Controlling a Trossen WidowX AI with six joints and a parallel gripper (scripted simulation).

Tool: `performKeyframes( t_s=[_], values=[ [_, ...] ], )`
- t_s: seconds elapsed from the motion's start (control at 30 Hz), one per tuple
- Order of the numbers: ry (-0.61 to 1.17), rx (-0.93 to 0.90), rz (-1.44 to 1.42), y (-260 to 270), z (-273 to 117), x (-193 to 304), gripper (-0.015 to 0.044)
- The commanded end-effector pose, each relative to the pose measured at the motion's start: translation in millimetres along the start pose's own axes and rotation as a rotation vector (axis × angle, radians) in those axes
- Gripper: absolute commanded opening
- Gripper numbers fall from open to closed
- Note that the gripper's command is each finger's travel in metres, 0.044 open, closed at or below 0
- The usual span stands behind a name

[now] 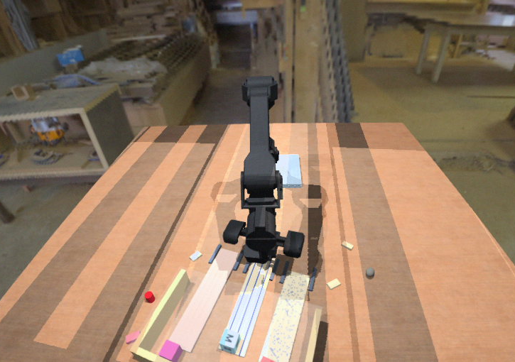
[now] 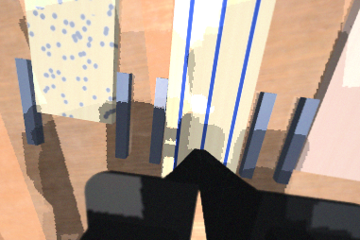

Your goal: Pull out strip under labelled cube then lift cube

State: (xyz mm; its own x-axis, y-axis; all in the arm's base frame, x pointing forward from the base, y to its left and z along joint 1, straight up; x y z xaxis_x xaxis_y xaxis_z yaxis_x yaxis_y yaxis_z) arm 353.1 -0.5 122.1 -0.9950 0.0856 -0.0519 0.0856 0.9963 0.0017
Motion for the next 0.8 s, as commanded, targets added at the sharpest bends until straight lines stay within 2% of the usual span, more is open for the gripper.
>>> performKeyframes(
  t_s=[0.0, 0.77],
  values=[
    [0.018, 0.0, -0.002, 2.9, 3.6, 9.4, 0.0],
    [0.02, -0.001, -0.002, 10.7, 4.2, 43.7, 0.0]
  ],
)
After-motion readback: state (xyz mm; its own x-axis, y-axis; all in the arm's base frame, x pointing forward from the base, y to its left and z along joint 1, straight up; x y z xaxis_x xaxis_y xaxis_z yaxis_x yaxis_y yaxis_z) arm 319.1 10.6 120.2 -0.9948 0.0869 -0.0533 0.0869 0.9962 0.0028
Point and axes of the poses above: the point midway between the two fingers, 35 mm back from their tips, its own z axis out along the fingers, its own y axis across the jaws, x = y × z, the point moved 9 cm from there along -z, back along the fingers, and after that the axes turned 11 degrees about -z, right-handed, at the moved point
